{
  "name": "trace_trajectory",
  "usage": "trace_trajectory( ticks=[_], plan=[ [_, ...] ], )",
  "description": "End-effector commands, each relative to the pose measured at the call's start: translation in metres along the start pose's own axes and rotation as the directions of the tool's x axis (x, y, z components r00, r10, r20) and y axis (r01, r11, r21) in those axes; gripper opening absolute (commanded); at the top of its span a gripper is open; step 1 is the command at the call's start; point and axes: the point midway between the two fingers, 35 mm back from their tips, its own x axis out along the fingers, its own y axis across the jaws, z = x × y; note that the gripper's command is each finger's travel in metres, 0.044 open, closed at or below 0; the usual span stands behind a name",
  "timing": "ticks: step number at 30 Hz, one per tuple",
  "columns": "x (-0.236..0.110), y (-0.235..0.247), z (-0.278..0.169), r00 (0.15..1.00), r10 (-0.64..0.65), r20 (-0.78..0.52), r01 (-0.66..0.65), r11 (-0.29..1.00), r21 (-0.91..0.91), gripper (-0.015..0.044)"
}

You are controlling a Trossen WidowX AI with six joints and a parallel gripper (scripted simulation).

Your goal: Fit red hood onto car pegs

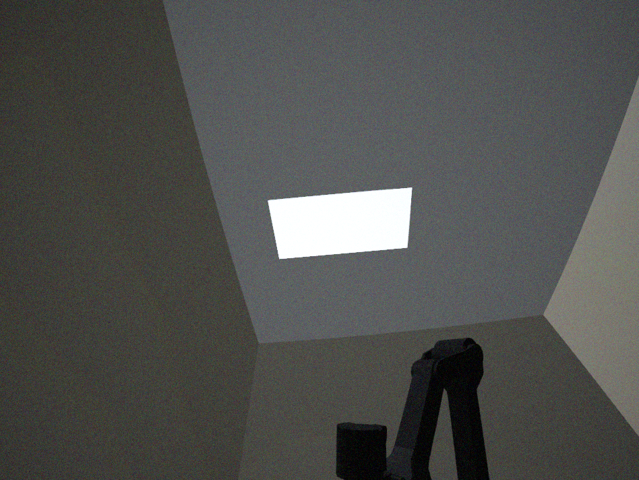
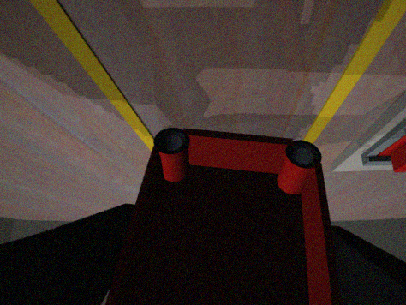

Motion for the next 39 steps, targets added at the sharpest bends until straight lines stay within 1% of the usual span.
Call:
trace_trajectory(
  ticks=[1,2,4,6,9,11,14,17,20,23,27,29,32,36,39],
  plan=[
    [0.000,0.000,0.000,1.000,-0.001,0.001,0.001,1.000,-0.004,0.0420],
    [0.000,0.000,0.000,1.000,-0.001,0.001,0.001,1.000,-0.004,0.0440],
    [0.000,0.000,0.000,1.000,0.000,0.001,0.000,1.000,0.011,0.0440],
    [-0.001,0.001,0.000,1.000,0.002,0.003,-0.002,0.996,0.084,0.0440],
    [-0.005,0.003,-0.002,1.000,0.007,0.007,-0.008,0.955,0.297,0.0440],
    [-0.007,0.004,-0.003,1.000,0.010,0.010,-0.014,0.888,0.460,0.0440],
    [-0.012,0.006,-0.005,1.000,0.015,0.014,-0.021,0.736,0.677,0.0440],
    [-0.016,0.008,-0.007,1.000,0.020,0.019,-0.026,0.531,0.847,0.0440],
    [-0.021,0.009,-0.009,0.999,0.024,0.023,-0.029,0.290,0.957,0.0440],
    [-0.026,0.011,-0.011,0.999,0.027,0.026,-0.027,0.027,0.999,0.0440],
    [-0.032,0.012,-0.013,0.999,0.030,0.031,-0.019,-0.323,0.946,0.0440],
    [-0.036,0.013,-0.014,0.999,0.032,0.033,-0.013,-0.485,0.874,0.0440],
    [-0.041,0.013,-0.016,0.999,0.033,0.035,-0.002,-0.699,0.715,0.0440],
    [-0.048,0.014,-0.018,0.999,0.035,0.038,0.015,-0.904,0.427,0.0440],
    [-0.054,0.014,-0.019,0.999,0.035,0.039,0.028,-0.985,0.173,0.0440]
  ],
)
